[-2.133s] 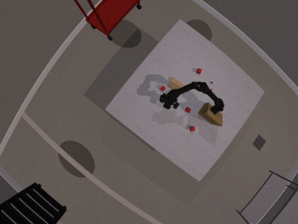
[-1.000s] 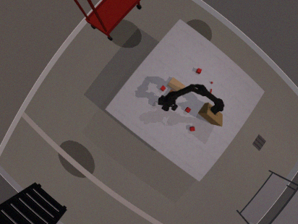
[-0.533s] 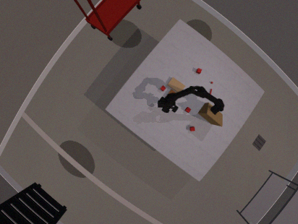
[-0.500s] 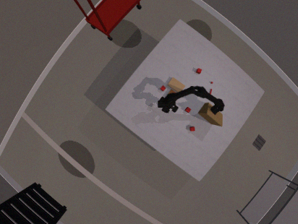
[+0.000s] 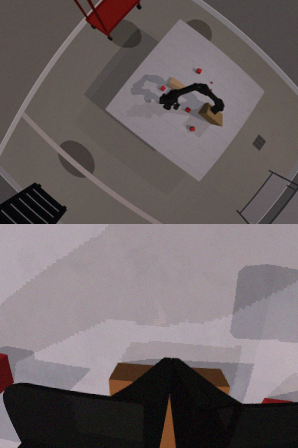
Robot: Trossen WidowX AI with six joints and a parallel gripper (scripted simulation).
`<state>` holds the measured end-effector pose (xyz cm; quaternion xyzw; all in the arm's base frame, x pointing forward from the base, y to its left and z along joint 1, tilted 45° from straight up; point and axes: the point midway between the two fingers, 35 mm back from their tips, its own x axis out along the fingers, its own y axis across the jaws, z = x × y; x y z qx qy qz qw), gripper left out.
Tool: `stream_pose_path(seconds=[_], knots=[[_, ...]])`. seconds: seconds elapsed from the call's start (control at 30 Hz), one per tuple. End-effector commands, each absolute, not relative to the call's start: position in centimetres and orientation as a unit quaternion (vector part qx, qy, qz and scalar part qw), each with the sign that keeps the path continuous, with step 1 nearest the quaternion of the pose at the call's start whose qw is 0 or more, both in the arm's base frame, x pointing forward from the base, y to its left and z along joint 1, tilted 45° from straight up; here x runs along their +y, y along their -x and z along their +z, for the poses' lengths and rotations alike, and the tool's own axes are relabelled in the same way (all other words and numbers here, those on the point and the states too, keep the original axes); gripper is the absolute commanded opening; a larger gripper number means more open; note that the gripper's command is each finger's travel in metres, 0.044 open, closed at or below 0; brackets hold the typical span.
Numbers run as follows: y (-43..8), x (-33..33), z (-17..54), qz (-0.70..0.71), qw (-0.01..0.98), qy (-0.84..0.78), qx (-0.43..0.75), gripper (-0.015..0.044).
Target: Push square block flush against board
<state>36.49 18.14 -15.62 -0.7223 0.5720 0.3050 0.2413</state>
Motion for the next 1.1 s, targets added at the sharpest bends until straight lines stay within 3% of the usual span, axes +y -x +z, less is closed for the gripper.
stream_pose_path(seconds=[0.0,0.13,1.07], knots=[[-36.8,17.3,-16.0,0.305,0.241,0.725,0.569,0.0000],[-37.6,14.4,-19.0,0.304,0.240,0.726,0.569,0.0000],[-38.1,13.2,-17.8,0.304,0.240,0.726,0.569,0.0000]])
